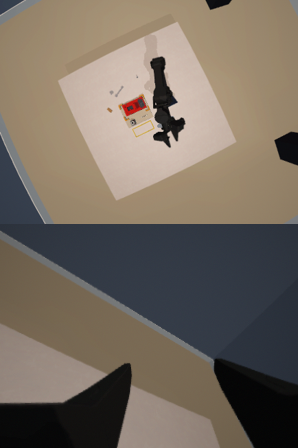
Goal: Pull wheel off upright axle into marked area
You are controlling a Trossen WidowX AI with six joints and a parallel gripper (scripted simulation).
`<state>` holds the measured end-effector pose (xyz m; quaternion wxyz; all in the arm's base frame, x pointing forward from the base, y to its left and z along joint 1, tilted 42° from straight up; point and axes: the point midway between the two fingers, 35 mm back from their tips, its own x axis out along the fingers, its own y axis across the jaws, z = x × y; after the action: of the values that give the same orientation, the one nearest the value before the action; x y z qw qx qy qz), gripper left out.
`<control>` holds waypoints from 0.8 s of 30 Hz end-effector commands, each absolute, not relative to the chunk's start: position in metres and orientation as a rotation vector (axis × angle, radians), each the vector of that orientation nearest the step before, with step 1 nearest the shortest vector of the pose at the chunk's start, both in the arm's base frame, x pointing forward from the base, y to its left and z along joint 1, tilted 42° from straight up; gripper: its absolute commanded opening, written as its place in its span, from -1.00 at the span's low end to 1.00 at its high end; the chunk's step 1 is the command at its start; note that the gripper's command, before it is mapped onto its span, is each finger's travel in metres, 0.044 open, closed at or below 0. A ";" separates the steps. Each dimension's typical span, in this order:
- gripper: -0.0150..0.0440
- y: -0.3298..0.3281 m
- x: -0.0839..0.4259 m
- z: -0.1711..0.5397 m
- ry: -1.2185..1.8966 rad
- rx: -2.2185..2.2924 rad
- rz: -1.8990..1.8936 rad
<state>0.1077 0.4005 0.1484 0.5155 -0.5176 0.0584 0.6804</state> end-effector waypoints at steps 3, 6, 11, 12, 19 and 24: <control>0.53 0.386 0.148 0.128 0.480 -1.091 1.427; 0.53 0.376 0.170 0.117 0.654 -0.989 1.283; 0.53 0.355 0.207 0.099 0.904 -0.798 1.002; 0.53 0.350 0.214 0.095 0.946 -0.758 0.942; 0.53 0.308 0.263 0.073 1.153 -0.477 0.498; 0.53 0.275 0.291 0.059 1.228 -0.279 0.178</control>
<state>0.2755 0.2947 0.0691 0.7955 -0.1787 0.5537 0.1694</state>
